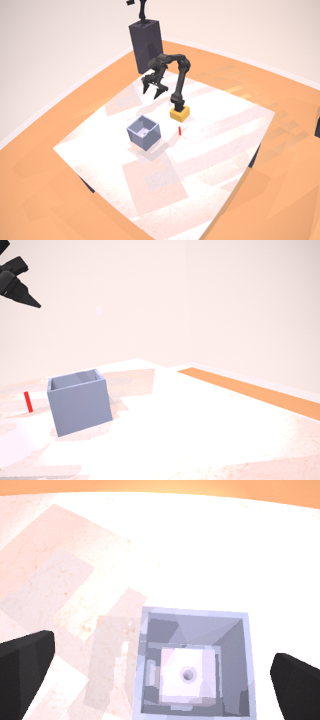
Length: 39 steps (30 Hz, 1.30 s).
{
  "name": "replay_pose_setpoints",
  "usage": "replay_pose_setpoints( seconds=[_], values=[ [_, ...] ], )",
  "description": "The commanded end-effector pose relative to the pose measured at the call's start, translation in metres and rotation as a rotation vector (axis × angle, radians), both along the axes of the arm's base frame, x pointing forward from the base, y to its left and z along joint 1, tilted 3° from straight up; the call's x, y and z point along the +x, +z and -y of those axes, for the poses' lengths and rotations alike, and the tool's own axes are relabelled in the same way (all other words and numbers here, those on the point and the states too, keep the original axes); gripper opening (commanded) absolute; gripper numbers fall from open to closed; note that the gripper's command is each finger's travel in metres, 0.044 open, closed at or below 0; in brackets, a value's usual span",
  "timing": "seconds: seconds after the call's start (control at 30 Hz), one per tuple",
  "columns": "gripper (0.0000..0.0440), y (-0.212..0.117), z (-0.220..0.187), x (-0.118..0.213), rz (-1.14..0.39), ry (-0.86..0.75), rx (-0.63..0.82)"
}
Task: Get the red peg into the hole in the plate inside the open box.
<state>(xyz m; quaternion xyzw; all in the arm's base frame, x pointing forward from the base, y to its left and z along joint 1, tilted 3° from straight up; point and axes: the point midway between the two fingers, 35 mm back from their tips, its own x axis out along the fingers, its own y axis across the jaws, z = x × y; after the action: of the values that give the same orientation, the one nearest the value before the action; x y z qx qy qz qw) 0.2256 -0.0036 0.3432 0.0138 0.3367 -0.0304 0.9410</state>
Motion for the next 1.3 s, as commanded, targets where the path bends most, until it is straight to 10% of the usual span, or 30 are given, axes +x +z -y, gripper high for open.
replay_pose_setpoints(
  seconds=[0.0, 1.27],
  values=[
    [0.044, -0.016, -0.009, 0.001, -0.064, -0.008, 0.064],
    [0.044, -0.172, -0.097, -0.044, -0.844, -0.592, 0.532]
  ],
)
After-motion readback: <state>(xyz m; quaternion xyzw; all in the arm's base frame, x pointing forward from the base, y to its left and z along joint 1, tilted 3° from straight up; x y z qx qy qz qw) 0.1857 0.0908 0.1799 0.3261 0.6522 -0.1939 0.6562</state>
